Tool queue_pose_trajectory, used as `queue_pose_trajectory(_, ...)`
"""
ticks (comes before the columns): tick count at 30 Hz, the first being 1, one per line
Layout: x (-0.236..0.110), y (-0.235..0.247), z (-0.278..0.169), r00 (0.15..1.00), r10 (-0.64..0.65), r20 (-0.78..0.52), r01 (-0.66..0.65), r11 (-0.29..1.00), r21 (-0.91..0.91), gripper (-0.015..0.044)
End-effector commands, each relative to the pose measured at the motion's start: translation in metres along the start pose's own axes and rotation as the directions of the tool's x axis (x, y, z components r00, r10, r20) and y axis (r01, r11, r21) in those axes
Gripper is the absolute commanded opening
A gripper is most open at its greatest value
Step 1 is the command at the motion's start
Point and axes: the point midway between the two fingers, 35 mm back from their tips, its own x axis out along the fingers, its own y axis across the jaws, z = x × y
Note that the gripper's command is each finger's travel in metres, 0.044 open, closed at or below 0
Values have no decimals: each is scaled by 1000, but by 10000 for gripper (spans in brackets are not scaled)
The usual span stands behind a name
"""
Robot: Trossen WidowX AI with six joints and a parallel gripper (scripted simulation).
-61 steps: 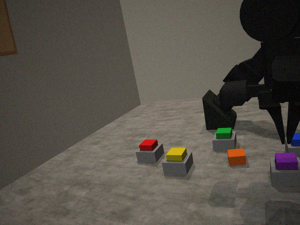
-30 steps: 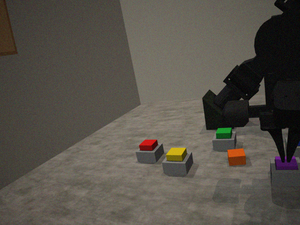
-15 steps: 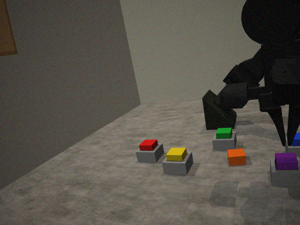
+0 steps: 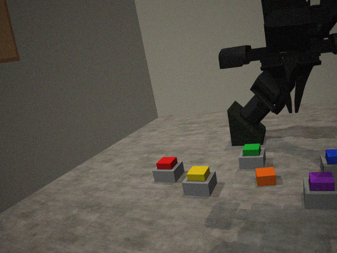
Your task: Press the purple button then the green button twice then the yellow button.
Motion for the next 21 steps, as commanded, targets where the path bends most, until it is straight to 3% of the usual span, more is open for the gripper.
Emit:
queue_pose_trajectory(1, -4, -48, -41, 1000, -11, -8, 11, 1000, 7, 20)
queue_pose_trajectory(6, 4, -87, -102, 1000, 12, -20, -13, 999, -30, 20)
queue_pose_trajectory(12, 6, -88, -104, 1000, 13, -20, -14, 999, -32, 20)
queue_pose_trajectory(17, 58, -87, -105, 1000, 14, -19, -14, 999, -33, 20)
queue_pose_trajectory(21, 66, -87, -106, 1000, 15, -20, -16, 999, -33, 20)
